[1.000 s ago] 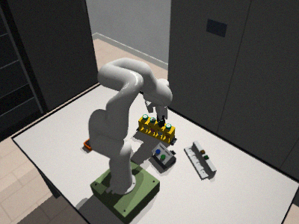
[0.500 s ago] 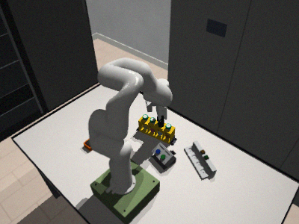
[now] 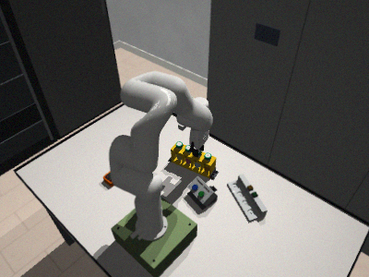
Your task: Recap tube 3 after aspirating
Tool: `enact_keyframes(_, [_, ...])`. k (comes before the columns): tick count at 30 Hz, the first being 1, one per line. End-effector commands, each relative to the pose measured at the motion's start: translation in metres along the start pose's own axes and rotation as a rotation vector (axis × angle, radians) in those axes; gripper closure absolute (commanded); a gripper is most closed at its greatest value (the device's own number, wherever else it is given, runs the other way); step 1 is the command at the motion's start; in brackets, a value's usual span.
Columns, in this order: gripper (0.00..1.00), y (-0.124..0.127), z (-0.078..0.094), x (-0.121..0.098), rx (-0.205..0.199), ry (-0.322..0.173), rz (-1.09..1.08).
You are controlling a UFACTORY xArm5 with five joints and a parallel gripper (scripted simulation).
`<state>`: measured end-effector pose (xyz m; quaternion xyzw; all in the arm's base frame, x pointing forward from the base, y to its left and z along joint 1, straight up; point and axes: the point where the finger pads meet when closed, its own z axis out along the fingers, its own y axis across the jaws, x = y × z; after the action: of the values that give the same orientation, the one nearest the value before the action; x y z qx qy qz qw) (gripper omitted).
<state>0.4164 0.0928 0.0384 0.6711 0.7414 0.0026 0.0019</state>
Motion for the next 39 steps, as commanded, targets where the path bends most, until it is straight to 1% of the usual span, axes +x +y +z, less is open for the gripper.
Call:
enact_keyframes(1, [0.54,0.0011,-0.0010,0.0002,-0.004,-0.003,0.279])
enact_keyframes(6, [0.54,0.0012,-0.0010,0.0002,-0.004,-0.002,0.543])
enact_keyframes(8, [0.54,0.0012,-0.0010,0.0002,-0.004,-0.002,0.543])
enact_keyframes(10, [0.54,0.0012,-0.0010,0.0002,-0.004,-0.002,0.715])
enact_keyframes(17, [0.54,0.0012,-0.0010,0.0002,-0.004,-0.002,0.715])
enact_keyframes(18, [1.00,0.0012,-0.0010,0.0002,-0.004,-0.002,0.715])
enact_keyframes(32, [1.00,0.0012,-0.0010,0.0002,-0.004,-0.002,0.715])
enact_keyframes(39, [1.00,0.0011,-0.0011,0.0002,-0.004,-0.003,0.365])
